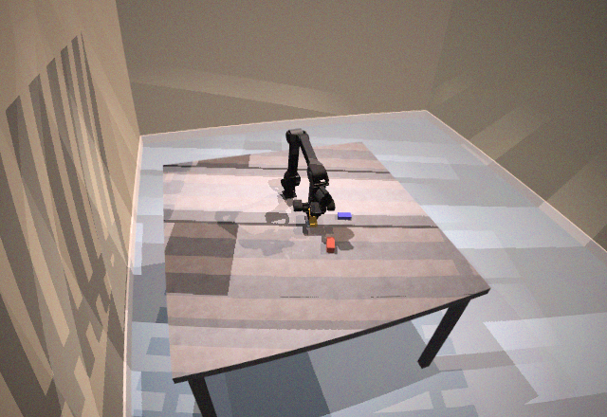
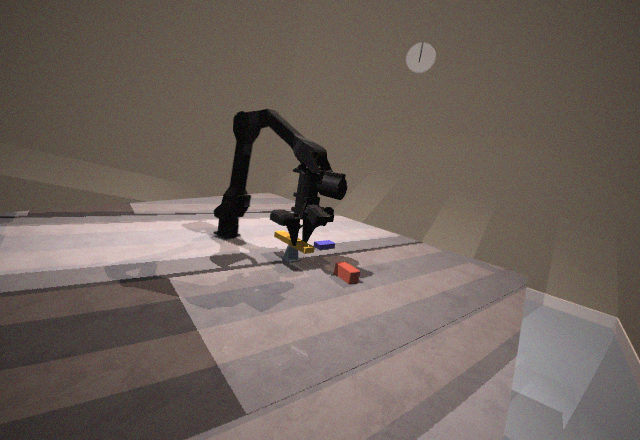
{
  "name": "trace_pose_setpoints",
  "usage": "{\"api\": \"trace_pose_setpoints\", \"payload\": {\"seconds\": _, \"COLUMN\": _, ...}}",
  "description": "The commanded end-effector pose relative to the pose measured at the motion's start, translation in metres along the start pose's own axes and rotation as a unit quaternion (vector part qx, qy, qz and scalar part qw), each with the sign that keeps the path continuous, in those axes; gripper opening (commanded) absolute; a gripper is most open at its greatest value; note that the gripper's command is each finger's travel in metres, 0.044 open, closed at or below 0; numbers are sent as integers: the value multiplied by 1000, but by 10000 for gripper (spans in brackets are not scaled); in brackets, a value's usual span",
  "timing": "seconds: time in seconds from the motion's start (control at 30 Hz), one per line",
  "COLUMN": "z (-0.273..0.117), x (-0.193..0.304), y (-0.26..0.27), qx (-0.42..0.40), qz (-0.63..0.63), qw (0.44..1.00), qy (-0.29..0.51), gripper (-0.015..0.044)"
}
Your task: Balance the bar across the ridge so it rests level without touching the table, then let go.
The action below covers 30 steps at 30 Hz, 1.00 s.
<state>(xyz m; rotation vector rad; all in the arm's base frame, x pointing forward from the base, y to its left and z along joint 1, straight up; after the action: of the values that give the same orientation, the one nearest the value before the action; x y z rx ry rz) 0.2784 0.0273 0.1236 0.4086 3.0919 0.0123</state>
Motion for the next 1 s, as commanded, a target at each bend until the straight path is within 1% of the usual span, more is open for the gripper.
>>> {"api": "trace_pose_setpoints", "payload": {"seconds": 0.0, "z": 1, "x": 0, "y": 0, "qx": 1, "qz": 1, "qw": 1000, "qy": -1, "gripper": 0}}
{"api": "trace_pose_setpoints", "payload": {"seconds": 0.97, "z": 3, "x": 0, "y": 0, "qx": 1, "qz": 1, "qw": 1000, "qy": -1, "gripper": 0}}
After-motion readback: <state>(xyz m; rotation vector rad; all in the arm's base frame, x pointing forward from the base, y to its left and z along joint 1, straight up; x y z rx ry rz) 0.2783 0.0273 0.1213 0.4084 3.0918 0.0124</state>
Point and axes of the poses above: the point midway between the two fingers, 35 mm back from their tips, its own z axis out along the fingers, its own y axis across the jaws, x = y × z, the point moved 3 cm from there along -z, back along the fingers, and after that the axes turned 2 degrees about z, right-handed, at the moved point
